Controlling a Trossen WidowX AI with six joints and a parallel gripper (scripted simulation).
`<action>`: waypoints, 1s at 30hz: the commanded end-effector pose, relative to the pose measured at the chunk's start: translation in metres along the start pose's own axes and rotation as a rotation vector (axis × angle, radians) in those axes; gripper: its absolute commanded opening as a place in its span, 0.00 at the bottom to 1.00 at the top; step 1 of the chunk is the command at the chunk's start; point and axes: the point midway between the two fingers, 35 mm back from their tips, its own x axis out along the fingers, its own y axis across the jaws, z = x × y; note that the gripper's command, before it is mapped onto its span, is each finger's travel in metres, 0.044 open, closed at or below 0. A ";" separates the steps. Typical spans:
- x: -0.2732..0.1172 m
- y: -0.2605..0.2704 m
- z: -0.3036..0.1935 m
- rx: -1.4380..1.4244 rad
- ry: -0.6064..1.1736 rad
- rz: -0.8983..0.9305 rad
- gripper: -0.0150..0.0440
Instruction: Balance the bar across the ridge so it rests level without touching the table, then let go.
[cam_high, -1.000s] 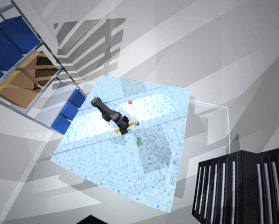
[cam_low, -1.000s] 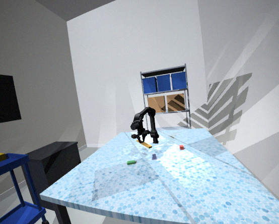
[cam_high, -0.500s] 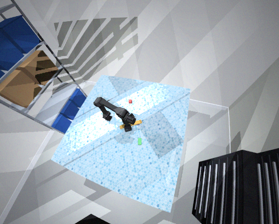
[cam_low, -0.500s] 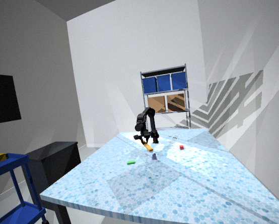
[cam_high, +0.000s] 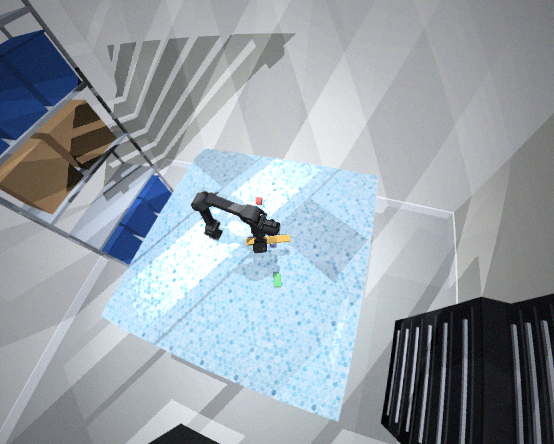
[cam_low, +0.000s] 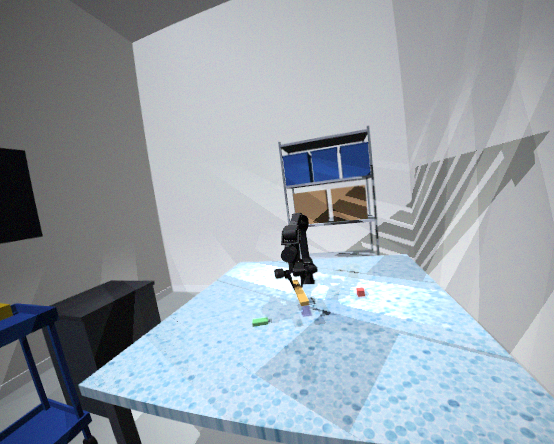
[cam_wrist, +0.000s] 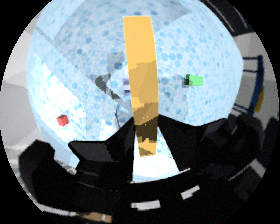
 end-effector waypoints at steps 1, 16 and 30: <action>0.000 0.011 0.010 0.050 -0.002 -0.002 0.25; 0.014 0.021 0.017 0.080 -0.003 -0.001 0.25; 0.036 0.021 0.016 0.080 -0.003 -0.001 0.25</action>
